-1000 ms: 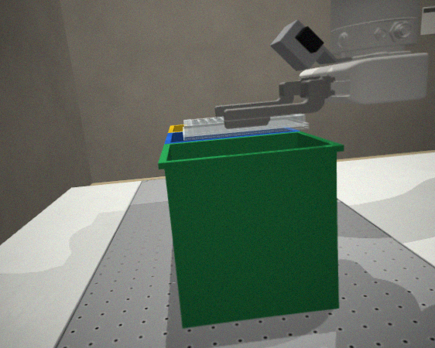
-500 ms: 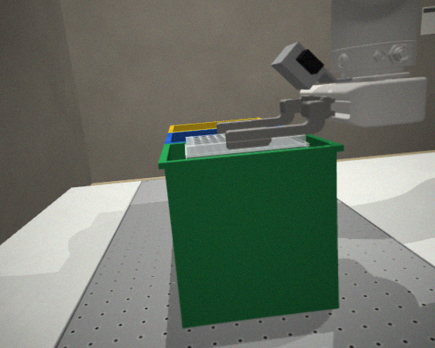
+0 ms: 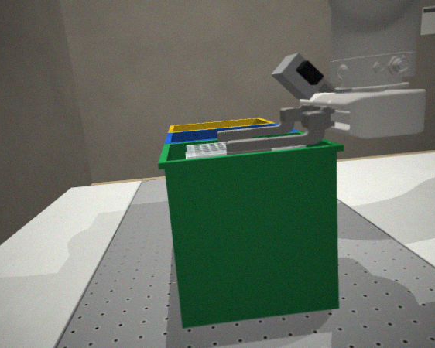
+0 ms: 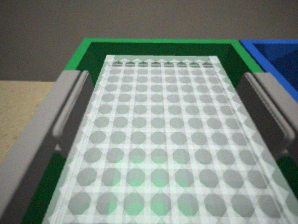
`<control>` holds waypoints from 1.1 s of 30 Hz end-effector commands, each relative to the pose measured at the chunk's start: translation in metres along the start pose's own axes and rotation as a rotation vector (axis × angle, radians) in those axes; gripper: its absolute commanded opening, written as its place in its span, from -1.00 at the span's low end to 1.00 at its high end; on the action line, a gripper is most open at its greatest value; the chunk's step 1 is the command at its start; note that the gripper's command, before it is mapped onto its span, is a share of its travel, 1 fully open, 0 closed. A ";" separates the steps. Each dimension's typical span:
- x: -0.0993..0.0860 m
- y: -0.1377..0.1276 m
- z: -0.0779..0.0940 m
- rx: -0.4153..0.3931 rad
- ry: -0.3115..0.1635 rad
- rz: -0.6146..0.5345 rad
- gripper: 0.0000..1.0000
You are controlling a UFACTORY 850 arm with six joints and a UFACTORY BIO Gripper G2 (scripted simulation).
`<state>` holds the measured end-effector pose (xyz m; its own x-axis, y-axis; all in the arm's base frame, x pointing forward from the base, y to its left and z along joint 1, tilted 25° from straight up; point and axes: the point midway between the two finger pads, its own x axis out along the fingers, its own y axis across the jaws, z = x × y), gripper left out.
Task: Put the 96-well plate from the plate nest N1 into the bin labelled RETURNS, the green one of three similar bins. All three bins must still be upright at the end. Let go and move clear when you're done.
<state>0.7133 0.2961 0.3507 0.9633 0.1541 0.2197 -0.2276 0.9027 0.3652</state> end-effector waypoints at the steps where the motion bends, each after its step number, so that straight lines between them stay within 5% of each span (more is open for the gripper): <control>1: 0.001 0.000 0.001 0.000 -0.002 0.000 -1.00; 9: 0.001 0.000 0.001 0.000 -0.002 0.000 -1.00; 10: 0.001 0.000 0.001 0.000 -0.002 0.000 -0.64; 33: 0.001 0.000 0.001 0.000 -0.002 0.000 -0.64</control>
<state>0.7133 0.2961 0.3506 0.9633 0.1540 0.2197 -0.2276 0.9027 0.3652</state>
